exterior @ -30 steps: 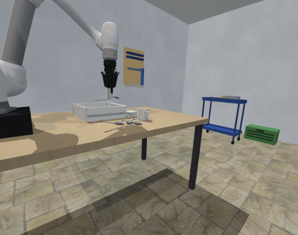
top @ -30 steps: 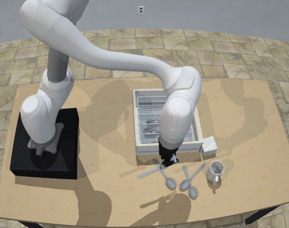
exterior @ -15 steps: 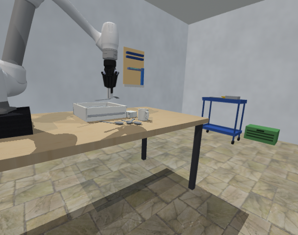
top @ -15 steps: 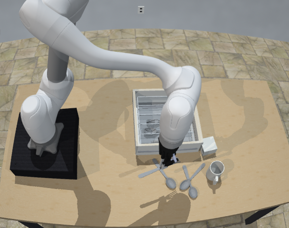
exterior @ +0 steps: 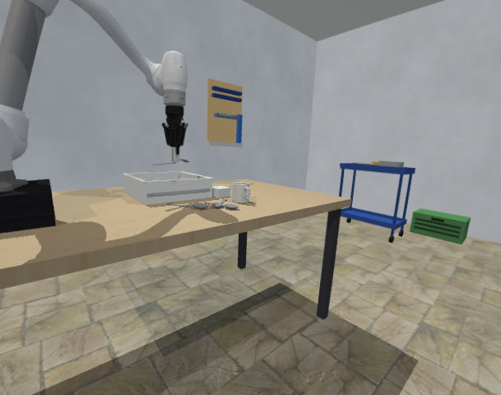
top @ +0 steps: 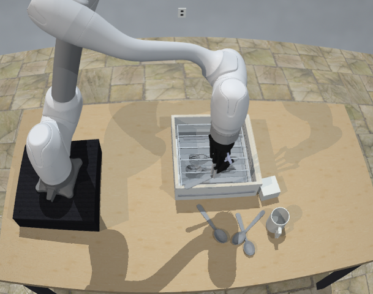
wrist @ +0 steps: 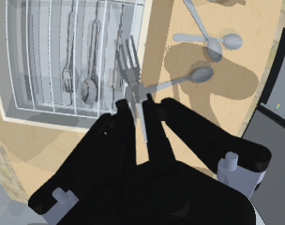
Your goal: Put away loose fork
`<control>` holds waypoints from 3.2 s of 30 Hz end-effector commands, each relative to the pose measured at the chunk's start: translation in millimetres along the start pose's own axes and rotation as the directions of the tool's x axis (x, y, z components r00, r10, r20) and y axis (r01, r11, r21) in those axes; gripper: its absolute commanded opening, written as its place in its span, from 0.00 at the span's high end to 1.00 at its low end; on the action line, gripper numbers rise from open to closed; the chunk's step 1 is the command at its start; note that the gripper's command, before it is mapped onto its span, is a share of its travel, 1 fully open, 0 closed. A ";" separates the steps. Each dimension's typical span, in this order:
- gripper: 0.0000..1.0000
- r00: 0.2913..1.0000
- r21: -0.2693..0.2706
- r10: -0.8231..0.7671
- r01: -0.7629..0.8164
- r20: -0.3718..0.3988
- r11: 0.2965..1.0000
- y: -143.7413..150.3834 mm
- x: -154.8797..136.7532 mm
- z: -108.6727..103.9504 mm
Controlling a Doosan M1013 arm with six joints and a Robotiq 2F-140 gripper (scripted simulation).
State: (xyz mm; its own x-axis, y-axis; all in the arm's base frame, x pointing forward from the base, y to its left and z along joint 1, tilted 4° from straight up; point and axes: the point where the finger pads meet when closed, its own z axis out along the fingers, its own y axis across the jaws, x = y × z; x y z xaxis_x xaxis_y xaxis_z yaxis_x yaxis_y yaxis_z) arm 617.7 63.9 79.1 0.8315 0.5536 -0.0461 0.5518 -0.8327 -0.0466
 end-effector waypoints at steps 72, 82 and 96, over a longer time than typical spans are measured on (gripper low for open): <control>0.99 -0.855 0.024 -0.519 0.519 0.018 -0.855 -152.1 68.9 -2.6; 0.99 -0.931 0.002 -0.364 0.364 0.002 -0.931 -152.1 68.9 -2.6; 0.99 -0.932 0.002 -0.364 0.364 0.002 -0.932 -152.0 68.9 -0.3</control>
State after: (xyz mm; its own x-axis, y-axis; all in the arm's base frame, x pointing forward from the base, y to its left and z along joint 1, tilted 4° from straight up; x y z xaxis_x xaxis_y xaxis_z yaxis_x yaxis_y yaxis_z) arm 589.7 229.8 85.9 -0.9756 -0.2131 0.0527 -0.2123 0.9770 0.0212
